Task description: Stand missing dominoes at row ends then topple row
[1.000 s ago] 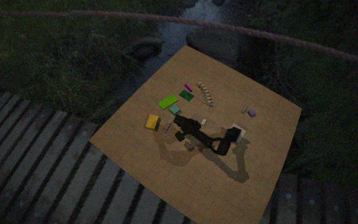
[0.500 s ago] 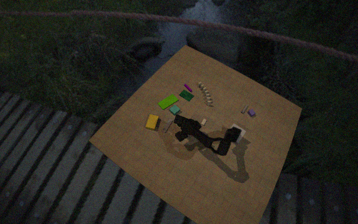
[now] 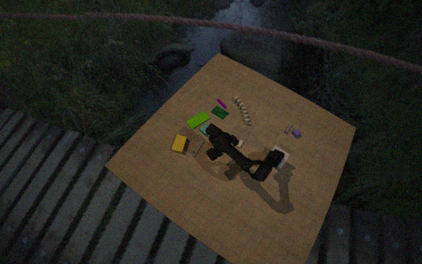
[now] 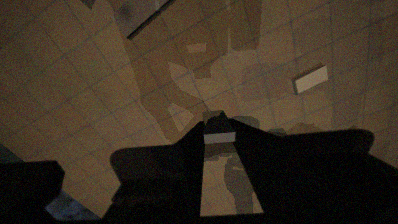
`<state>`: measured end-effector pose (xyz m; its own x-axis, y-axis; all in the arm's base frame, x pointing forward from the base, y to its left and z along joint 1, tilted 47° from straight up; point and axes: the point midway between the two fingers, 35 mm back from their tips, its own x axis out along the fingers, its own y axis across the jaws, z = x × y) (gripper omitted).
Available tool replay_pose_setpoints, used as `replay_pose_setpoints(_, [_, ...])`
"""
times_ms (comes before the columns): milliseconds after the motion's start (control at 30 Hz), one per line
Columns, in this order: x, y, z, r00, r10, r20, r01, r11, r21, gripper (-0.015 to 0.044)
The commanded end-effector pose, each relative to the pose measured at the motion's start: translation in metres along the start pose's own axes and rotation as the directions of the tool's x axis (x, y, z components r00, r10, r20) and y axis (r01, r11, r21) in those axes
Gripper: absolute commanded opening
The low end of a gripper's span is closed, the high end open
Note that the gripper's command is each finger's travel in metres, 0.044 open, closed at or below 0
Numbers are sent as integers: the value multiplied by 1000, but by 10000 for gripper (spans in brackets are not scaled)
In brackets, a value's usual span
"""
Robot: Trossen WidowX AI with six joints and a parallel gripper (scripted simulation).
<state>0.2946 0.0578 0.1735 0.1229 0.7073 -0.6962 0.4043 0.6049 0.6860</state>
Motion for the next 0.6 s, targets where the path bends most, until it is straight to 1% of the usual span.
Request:
replay_pose_setpoints(0, [-53, 1, -5, 1000, 9, 4, -9, 1000, -7, 107])
replay_pose_setpoints(67, [-61, 2, -7, 1000, 12, 3, -12, 1000, -7, 107])
replay_pose_setpoints(167, [-61, 2, -7, 1000, 12, 3, -12, 1000, -7, 107])
replay_pose_setpoints(233, [-62, -7, 2, 1000, 7, 7, -7, 1000, 14, 107])
replay_pose_setpoints(400, [-66, -82, 56, 999, -23, 24, 19, 985, 171, 107])
replay_pose_setpoints(567, [-69, -173, 87, 999, -32, 22, 23, 946, 325, 107])
